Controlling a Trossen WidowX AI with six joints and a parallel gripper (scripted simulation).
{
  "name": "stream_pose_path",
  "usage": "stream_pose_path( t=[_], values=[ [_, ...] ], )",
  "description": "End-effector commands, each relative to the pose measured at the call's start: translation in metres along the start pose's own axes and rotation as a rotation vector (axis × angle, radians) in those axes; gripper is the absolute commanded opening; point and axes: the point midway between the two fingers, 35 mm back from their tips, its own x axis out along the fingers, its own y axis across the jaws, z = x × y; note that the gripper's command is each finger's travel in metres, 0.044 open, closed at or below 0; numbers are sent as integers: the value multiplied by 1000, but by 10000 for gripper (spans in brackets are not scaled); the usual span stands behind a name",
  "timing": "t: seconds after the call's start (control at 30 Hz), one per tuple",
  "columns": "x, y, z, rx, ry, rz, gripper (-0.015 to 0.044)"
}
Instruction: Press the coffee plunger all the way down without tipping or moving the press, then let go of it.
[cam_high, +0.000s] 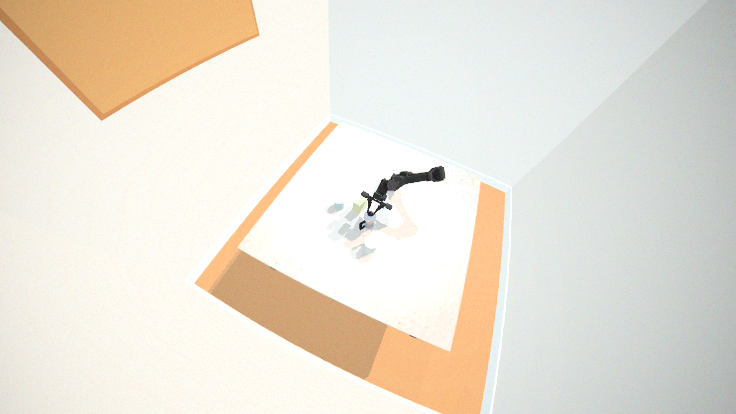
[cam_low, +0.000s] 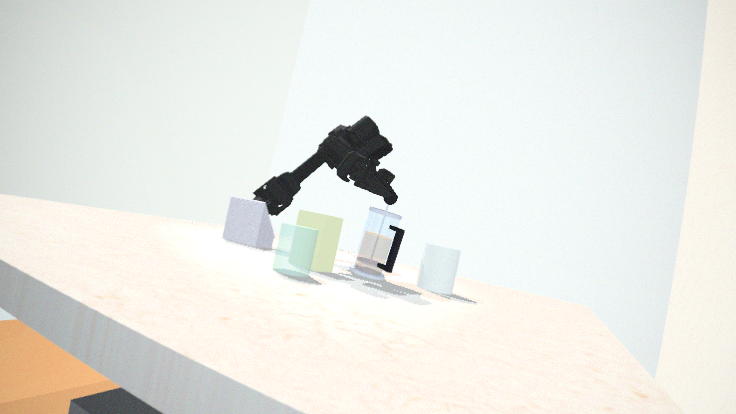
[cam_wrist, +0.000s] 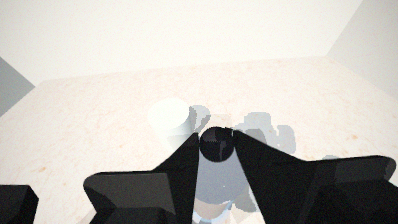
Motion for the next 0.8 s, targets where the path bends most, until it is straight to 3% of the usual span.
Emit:
stream_pose_path(
  t=[0.0, 0.4, 0.6, 0.77],
  values=[
    [0, 0, 0, 0, 0, 0, 125],
    [0, 0, 0, 0, 0, 0, 440],
    [-7, -1, 10, 0, 5, -3, 440],
    [-42, 0, 46, 6, 16, -6, 440]
  ],
)
